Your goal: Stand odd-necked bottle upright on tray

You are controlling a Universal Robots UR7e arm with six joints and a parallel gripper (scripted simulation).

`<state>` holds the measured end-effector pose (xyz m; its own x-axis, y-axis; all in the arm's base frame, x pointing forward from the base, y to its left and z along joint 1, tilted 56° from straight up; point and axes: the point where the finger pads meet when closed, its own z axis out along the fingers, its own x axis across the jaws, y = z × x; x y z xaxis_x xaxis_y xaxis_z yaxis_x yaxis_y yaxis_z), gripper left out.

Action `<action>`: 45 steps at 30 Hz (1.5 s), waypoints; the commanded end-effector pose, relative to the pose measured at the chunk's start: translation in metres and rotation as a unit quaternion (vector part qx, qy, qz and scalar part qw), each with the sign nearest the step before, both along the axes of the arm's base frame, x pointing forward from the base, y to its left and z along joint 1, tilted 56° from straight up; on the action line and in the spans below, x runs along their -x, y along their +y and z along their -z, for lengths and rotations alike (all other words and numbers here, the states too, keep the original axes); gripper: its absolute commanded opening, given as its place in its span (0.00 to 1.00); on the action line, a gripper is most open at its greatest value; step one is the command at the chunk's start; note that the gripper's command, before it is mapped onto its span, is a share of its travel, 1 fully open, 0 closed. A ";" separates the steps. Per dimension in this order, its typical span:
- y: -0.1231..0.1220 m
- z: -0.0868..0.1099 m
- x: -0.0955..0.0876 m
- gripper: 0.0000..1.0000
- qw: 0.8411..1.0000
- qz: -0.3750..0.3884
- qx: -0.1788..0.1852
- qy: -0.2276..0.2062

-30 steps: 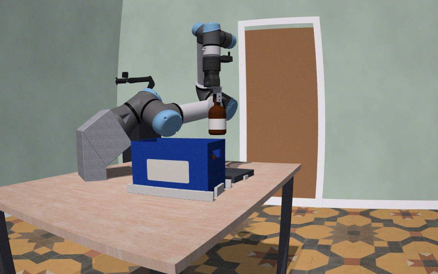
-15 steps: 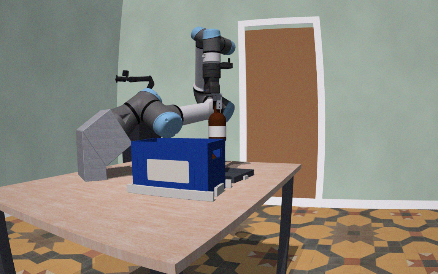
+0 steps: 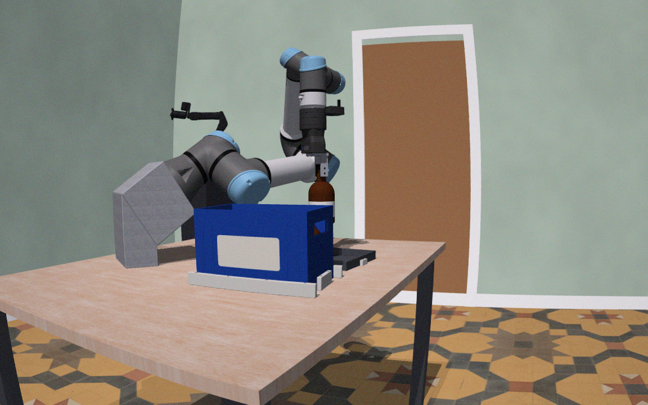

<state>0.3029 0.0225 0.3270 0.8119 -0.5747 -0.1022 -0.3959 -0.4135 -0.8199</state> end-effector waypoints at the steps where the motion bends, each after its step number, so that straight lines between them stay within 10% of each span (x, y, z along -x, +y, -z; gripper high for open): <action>1: 0.006 0.006 -0.005 0.00 1.000 0.000 0.000 0.000; 45: 0.055 0.045 -0.035 0.00 1.000 0.000 0.000 0.000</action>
<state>0.3368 0.0770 0.2830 0.8118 -0.5747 -0.1028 -0.3968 -0.4139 -0.8193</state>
